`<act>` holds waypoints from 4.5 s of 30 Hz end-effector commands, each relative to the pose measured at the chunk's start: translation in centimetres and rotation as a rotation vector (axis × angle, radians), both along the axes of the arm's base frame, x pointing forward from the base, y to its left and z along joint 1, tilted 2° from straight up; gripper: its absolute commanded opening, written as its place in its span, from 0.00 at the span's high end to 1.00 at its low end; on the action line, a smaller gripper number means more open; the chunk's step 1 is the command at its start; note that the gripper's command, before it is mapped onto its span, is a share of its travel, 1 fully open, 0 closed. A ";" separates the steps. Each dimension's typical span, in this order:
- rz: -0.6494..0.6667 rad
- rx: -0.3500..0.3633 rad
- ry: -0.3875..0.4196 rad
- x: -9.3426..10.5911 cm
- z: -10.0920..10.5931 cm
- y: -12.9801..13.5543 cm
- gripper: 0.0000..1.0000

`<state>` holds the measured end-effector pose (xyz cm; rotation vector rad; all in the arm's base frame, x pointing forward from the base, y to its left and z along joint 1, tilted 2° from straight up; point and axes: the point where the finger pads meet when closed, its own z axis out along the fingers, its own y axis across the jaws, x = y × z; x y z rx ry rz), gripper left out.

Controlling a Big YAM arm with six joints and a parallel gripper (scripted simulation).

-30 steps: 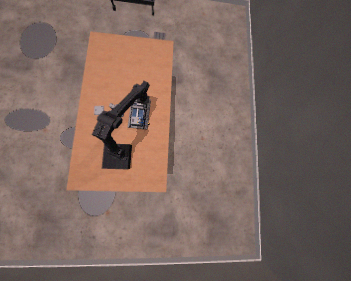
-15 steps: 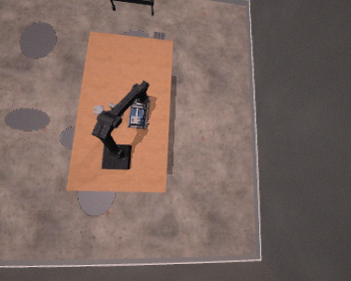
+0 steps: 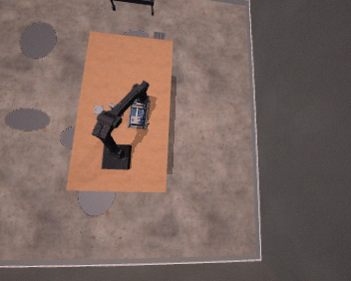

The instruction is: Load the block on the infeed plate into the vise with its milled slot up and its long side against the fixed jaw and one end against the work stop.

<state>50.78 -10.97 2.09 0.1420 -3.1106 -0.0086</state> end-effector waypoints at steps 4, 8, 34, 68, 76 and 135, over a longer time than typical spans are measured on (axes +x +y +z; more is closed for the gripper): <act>0.018 -0.004 -0.022 0.8 0.5 0.6 1.00; 0.016 -0.004 -0.023 1.0 0.5 0.6 1.00; 0.013 -0.005 -0.026 1.3 0.6 0.6 1.00; 0.007 -0.006 -0.030 1.8 0.6 0.6 1.00; 0.007 -0.006 -0.030 1.8 0.6 0.6 1.00; 0.007 -0.001 -0.008 0.8 -0.8 0.8 1.00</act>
